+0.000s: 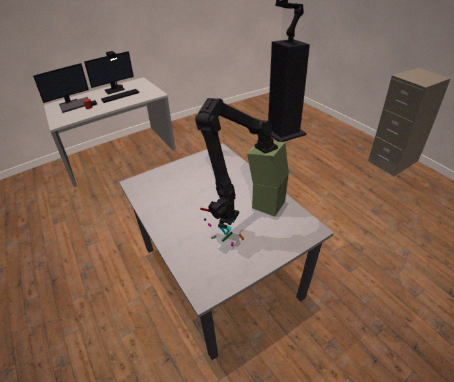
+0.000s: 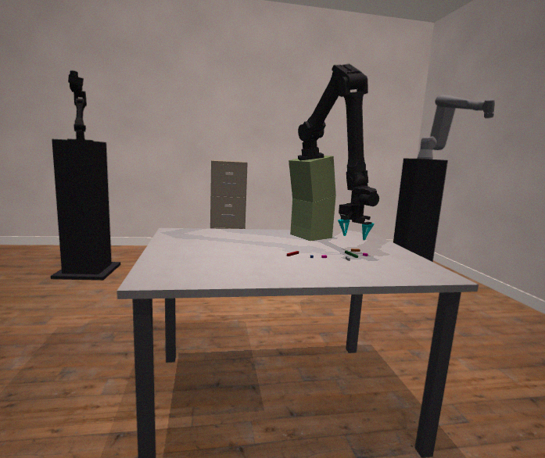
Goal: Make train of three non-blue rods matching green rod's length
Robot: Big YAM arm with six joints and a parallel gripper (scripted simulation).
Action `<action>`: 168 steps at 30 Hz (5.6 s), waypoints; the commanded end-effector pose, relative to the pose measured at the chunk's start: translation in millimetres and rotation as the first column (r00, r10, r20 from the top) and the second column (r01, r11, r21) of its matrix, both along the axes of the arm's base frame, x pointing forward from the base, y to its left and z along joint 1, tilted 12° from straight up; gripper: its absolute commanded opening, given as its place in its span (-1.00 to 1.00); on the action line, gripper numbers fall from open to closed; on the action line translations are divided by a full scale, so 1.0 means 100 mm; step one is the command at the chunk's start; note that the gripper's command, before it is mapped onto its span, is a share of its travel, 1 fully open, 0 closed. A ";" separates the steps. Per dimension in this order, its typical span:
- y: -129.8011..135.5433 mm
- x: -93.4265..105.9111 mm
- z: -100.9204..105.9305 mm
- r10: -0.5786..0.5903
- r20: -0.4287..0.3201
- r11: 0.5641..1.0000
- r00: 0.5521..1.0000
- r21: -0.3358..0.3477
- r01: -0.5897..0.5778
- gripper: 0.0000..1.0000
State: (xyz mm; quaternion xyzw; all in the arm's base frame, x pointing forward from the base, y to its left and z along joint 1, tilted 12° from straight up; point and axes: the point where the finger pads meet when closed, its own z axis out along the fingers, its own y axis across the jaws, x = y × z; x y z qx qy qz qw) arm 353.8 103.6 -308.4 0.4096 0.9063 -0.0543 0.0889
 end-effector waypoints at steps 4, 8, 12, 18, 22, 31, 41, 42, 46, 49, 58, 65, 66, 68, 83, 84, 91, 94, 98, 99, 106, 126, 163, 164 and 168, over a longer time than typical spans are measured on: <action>-0.04 -0.02 -0.07 -0.197 0.029 0.980 0.980 0.021 0.196 1.00; -0.05 -0.02 -0.07 -0.245 0.037 0.969 0.969 0.029 0.244 1.00; -0.05 -0.02 -0.07 -0.331 0.049 0.943 0.942 0.043 0.329 1.00; -0.05 -0.02 -0.07 -0.432 0.062 0.901 0.900 0.062 0.429 1.00; -0.05 -0.02 -0.07 -0.521 0.072 0.853 0.851 0.080 0.516 1.00; -0.05 -0.02 -0.07 -0.584 0.078 0.812 0.808 0.094 0.577 1.00; -0.05 -0.02 -0.07 -0.584 0.078 0.811 0.808 0.094 0.577 1.00; -0.05 -0.02 -0.07 -0.583 0.078 0.812 0.809 0.094 0.576 1.00; -0.05 -0.02 -0.07 -0.581 0.078 0.813 0.810 0.093 0.574 1.00; -0.05 -0.02 -0.07 -0.581 0.078 0.813 0.810 0.093 0.574 1.00; -0.05 -0.02 -0.07 -0.581 0.078 0.813 0.810 0.093 0.574 1.00; -0.05 -0.02 -0.07 -0.581 0.078 0.813 0.810 0.093 0.574 1.00; -0.05 -0.02 -0.07 -0.581 0.078 0.813 0.810 0.093 0.574 1.00; -0.05 -0.02 -0.07 -0.581 0.078 0.813 0.810 0.093 0.574 1.00; -0.05 -0.02 -0.07 -0.581 0.078 0.813 0.810 0.093 0.574 1.00; -0.05 -0.02 -0.07 -0.581 0.078 0.813 0.810 0.093 0.574 1.00; -0.05 -0.02 -0.07 -0.581 0.078 0.813 0.810 0.093 0.574 1.00; -0.05 -0.02 -0.07 -0.581 0.078 0.813 0.810 0.093 0.574 1.00; -0.05 -0.02 -0.07 -0.581 0.078 0.813 0.810 0.093 0.574 1.00; -0.05 -0.02 -0.07 -0.581 0.078 0.813 0.810 0.093 0.574 1.00; -0.05 -0.02 -0.07 -0.581 0.078 0.813 0.810 0.093 0.574 1.00; -0.05 -0.02 -0.07 -0.581 0.078 0.813 0.810 0.093 0.574 1.00; 0.02 -0.06 -0.07 -0.460 0.067 0.887 0.886 0.071 0.455 1.00; 0.04 -0.07 -0.07 -0.432 0.064 0.901 0.899 0.066 0.429 1.00; 0.05 -0.09 -0.08 -0.341 0.051 0.940 0.939 0.048 0.339 1.00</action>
